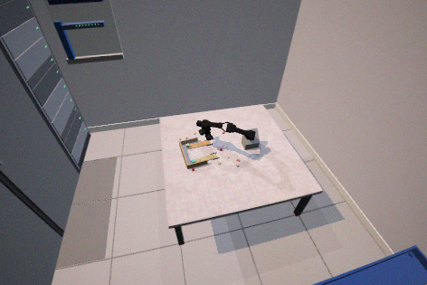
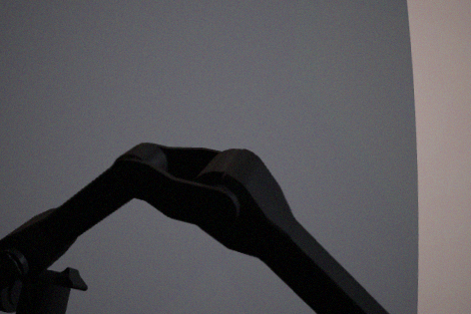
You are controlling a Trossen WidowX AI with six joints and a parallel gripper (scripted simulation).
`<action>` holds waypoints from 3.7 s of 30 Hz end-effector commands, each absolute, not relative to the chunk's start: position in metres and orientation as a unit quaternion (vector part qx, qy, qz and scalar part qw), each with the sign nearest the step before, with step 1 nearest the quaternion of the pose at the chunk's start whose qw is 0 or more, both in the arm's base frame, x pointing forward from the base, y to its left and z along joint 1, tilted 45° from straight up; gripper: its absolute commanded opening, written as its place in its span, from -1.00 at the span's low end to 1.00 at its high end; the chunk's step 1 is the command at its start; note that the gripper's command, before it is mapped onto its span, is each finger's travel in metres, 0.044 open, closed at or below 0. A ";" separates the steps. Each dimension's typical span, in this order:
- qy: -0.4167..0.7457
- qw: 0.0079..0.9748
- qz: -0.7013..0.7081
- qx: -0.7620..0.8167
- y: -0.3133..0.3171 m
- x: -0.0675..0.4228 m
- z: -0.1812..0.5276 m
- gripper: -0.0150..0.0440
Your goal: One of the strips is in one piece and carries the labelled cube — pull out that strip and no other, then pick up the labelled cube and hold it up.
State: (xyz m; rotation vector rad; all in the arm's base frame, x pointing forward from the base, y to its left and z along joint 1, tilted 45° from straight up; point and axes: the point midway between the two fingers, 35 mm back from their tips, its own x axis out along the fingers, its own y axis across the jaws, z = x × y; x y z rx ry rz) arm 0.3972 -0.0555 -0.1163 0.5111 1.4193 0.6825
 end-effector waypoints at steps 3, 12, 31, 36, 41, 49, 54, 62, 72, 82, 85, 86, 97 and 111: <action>0.634 0.672 0.304 0.233 -0.046 0.395 -0.125 -0.49; 0.634 0.672 0.304 0.234 -0.036 0.395 -0.136 -0.49; 0.634 0.671 0.305 0.234 -0.020 0.395 -0.148 -0.49; 0.634 0.671 0.305 0.234 -0.020 0.395 -0.148 -0.49; 0.634 0.671 0.305 0.234 -0.019 0.395 -0.149 -0.49; 0.634 0.671 0.305 0.234 -0.019 0.395 -0.149 -0.49; 0.634 0.671 0.305 0.234 -0.019 0.395 -0.149 -0.49; 0.634 0.671 0.305 0.234 -0.018 0.395 -0.150 -0.49; 0.634 0.671 0.305 0.234 -0.018 0.395 -0.150 -0.49; 0.634 0.671 0.305 0.234 -0.017 0.395 -0.151 -0.49; 0.634 0.671 0.305 0.234 -0.017 0.395 -0.151 -0.49; 0.634 0.671 0.305 0.234 -0.017 0.396 -0.152 -0.49; 0.634 0.671 0.305 0.234 -0.017 0.392 -0.153 -0.49; 0.634 0.671 0.305 0.235 -0.019 0.370 -0.156 -0.49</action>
